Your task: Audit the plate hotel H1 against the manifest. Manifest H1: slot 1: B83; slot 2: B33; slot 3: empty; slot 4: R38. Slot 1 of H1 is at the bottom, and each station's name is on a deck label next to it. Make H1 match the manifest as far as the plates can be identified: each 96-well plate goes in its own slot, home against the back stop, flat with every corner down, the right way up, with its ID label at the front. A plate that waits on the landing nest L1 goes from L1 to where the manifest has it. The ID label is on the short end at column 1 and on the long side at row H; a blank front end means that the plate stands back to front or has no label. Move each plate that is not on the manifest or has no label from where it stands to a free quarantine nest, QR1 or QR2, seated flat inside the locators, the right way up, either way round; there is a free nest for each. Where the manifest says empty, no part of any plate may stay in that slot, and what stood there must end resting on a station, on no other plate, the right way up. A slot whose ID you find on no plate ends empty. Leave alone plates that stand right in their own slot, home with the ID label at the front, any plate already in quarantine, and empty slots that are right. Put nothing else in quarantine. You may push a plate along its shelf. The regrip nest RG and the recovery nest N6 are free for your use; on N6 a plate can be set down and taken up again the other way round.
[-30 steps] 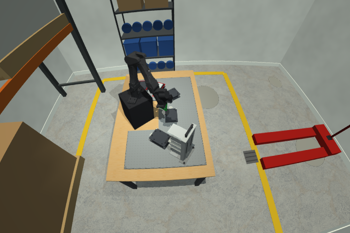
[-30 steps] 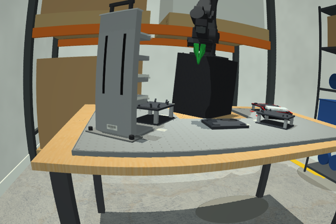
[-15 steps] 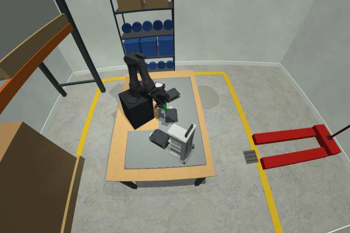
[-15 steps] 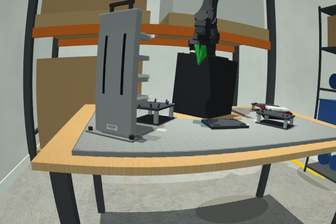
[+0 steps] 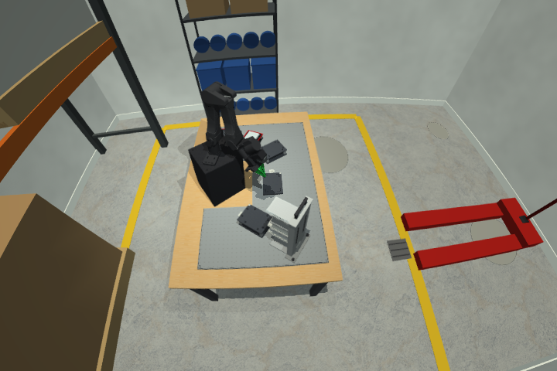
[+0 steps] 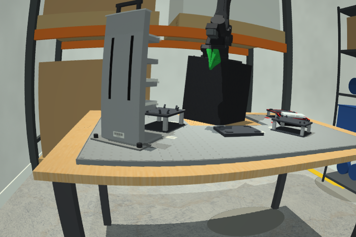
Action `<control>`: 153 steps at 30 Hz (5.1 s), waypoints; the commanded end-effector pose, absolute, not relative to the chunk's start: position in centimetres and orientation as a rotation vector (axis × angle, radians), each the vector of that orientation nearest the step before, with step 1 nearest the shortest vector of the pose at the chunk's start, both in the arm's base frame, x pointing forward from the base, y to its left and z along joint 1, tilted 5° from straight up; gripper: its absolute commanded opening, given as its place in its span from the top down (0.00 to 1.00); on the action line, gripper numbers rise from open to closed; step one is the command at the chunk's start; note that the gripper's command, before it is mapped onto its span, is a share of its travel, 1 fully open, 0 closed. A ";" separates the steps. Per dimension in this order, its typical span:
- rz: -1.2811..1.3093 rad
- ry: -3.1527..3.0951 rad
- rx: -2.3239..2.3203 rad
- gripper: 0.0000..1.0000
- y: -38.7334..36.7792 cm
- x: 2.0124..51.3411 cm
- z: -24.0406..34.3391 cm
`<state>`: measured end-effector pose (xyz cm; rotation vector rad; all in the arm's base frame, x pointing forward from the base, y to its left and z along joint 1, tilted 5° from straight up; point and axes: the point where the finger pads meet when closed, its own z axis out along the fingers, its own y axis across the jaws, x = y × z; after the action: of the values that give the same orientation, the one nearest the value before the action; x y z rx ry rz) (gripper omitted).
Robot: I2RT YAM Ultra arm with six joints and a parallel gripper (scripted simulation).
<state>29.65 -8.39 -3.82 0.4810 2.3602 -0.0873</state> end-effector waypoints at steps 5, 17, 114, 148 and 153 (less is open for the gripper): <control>-0.107 2.227 0.496 1.00 -10.4 32.0 -1.3; -0.112 2.241 0.496 1.00 -14.3 30.7 -2.1; -0.112 2.259 0.497 0.00 -25.4 23.9 8.6; -0.122 2.250 0.487 0.00 -26.9 27.2 7.7; -0.121 2.249 0.487 0.00 -27.2 28.0 7.4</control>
<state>26.62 -25.95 5.83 0.5135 2.2936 -0.0789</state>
